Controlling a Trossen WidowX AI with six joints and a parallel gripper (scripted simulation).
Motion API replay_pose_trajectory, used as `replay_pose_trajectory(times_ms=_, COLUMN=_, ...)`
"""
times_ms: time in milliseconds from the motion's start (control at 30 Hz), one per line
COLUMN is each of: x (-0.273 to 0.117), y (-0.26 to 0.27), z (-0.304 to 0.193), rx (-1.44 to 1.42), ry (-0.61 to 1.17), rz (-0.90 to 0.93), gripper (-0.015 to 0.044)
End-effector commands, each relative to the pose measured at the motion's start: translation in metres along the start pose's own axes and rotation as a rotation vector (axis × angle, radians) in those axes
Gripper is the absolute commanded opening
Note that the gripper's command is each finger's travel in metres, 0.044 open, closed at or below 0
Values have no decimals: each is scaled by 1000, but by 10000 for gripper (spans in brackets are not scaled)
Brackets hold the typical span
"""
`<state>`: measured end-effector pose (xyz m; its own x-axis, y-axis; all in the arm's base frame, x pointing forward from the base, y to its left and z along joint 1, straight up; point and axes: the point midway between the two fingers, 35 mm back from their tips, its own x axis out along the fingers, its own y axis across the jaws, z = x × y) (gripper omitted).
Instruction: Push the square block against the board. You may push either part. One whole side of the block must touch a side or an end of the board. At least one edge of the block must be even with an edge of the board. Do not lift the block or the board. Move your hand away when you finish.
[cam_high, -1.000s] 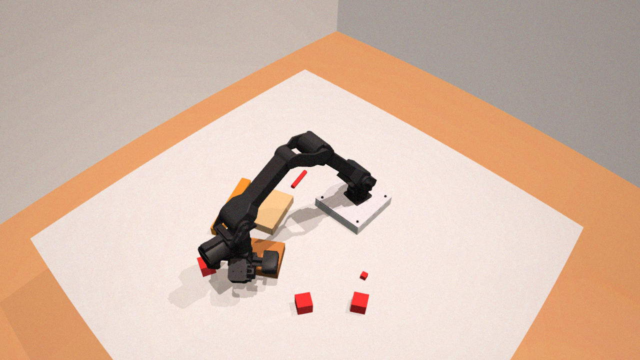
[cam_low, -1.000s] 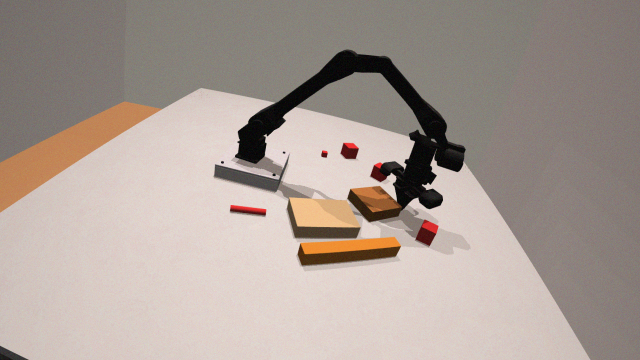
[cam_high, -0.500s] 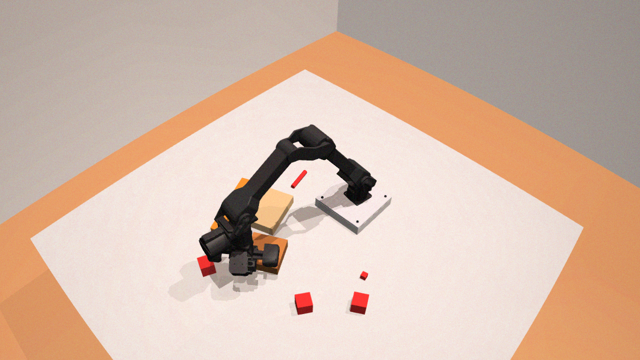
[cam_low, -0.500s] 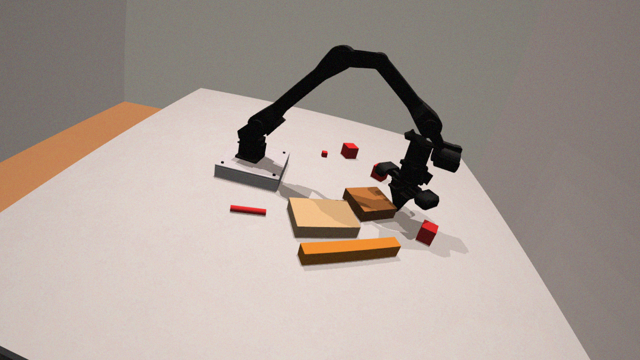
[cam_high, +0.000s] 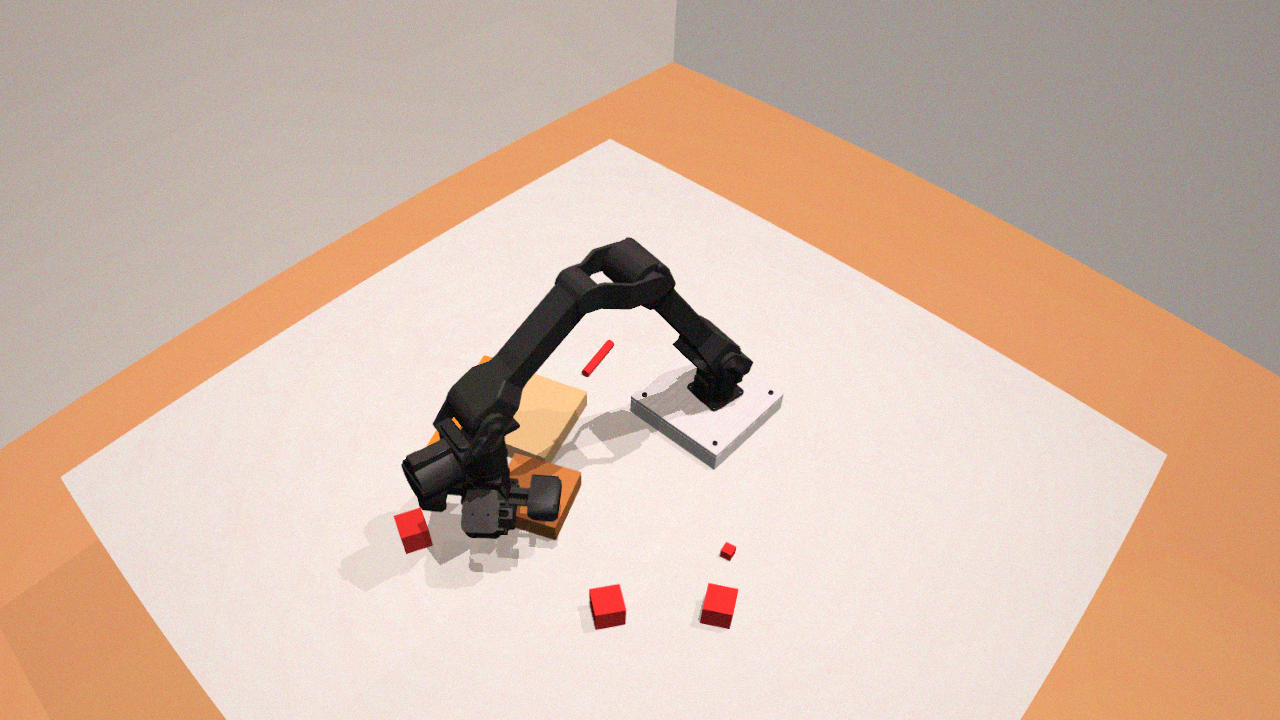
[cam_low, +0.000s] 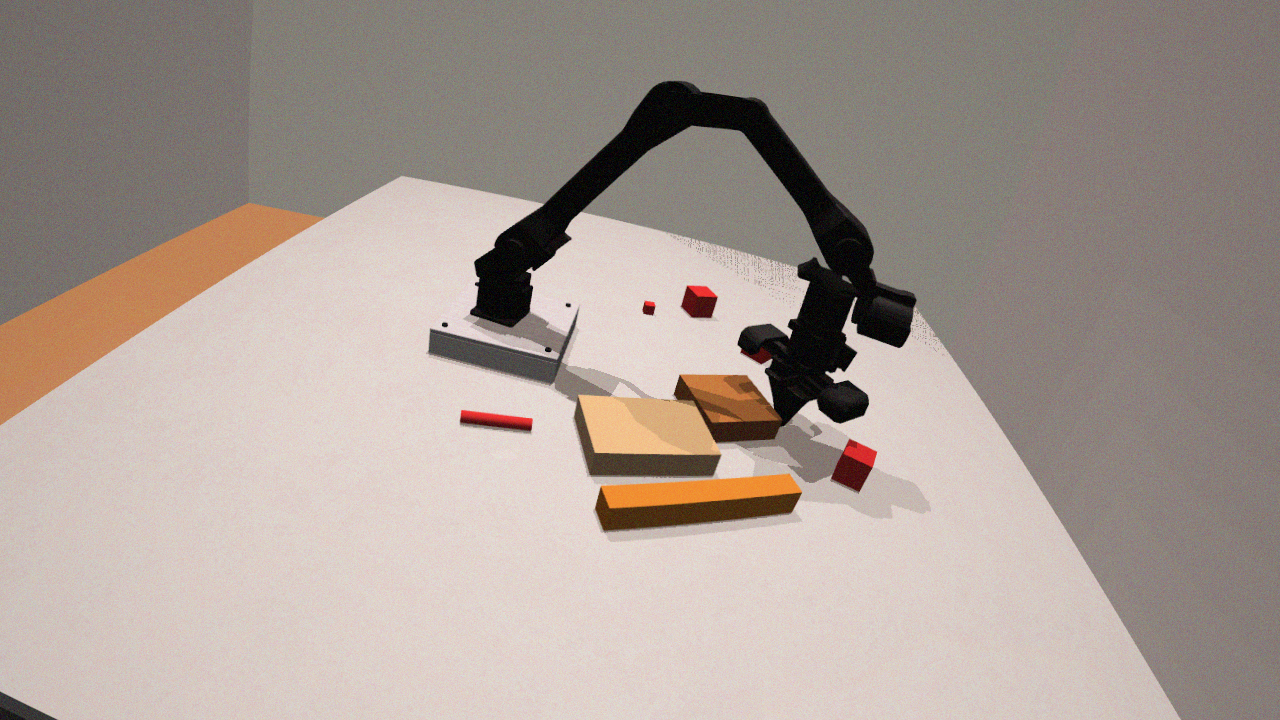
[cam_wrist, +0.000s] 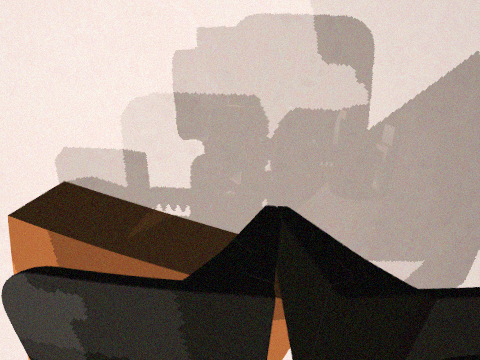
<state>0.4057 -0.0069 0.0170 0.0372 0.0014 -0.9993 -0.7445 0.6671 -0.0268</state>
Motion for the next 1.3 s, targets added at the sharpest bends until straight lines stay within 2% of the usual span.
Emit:
replay_pose_trajectory(times_ms=0, x=1, y=1, z=-6, rx=0, ry=5, rz=4, gripper=0)
replay_pose_trajectory(times_ms=1100, x=2, y=0, z=44, rx=0, ry=1, rz=4, gripper=0)
replay_pose_trajectory(times_ms=1167, x=-11, y=-1, z=41, rx=-2, ry=-1, rz=3, gripper=0)
replay_pose_trajectory(times_ms=1267, x=-50, y=0, z=41, rx=0, ry=1, rz=3, gripper=0)
